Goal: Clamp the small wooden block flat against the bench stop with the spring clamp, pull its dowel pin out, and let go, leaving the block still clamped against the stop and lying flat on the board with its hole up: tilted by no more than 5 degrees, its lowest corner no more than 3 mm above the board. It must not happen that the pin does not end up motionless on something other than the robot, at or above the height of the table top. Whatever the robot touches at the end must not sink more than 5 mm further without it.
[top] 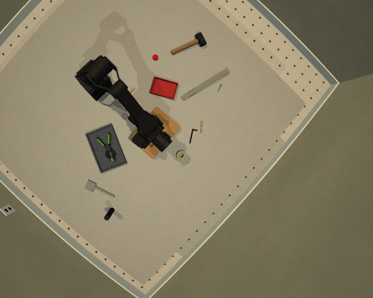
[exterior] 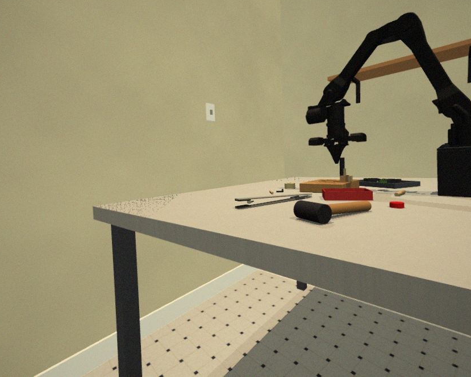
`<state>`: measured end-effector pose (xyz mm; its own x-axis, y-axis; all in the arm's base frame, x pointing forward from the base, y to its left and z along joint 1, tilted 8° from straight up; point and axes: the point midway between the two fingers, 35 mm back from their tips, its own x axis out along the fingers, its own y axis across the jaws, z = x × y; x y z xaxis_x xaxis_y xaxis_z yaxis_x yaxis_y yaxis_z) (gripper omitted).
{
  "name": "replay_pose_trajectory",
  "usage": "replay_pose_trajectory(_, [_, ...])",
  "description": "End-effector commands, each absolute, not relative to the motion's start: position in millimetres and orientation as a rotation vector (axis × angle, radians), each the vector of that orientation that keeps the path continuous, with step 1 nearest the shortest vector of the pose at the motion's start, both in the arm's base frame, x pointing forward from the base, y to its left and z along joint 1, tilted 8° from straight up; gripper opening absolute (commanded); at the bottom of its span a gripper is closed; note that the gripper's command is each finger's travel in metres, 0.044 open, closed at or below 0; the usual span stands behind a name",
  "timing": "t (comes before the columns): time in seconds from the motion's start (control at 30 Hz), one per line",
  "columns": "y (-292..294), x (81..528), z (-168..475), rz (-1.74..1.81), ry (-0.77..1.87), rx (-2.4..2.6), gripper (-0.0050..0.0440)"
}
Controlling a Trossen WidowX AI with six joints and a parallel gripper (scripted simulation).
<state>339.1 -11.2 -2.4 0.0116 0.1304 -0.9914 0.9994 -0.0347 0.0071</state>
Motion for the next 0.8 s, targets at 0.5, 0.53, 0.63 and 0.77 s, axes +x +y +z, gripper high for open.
replay_pose_trajectory(0.5, [-10.3,342.1,-2.7,-1.161,1.278,1.339,0.0])
replay_pose_trajectory(0.53, [-9.6,343.2,-2.7,-1.16,1.278,1.339,0.0])
replay_pose_trajectory(0.63, [-9.3,343.7,-3.8,-1.16,1.278,1.339,0.0])
replay_pose_trajectory(0.77, [-8.9,344.0,-6.8,-1.16,1.278,1.339,0.0])
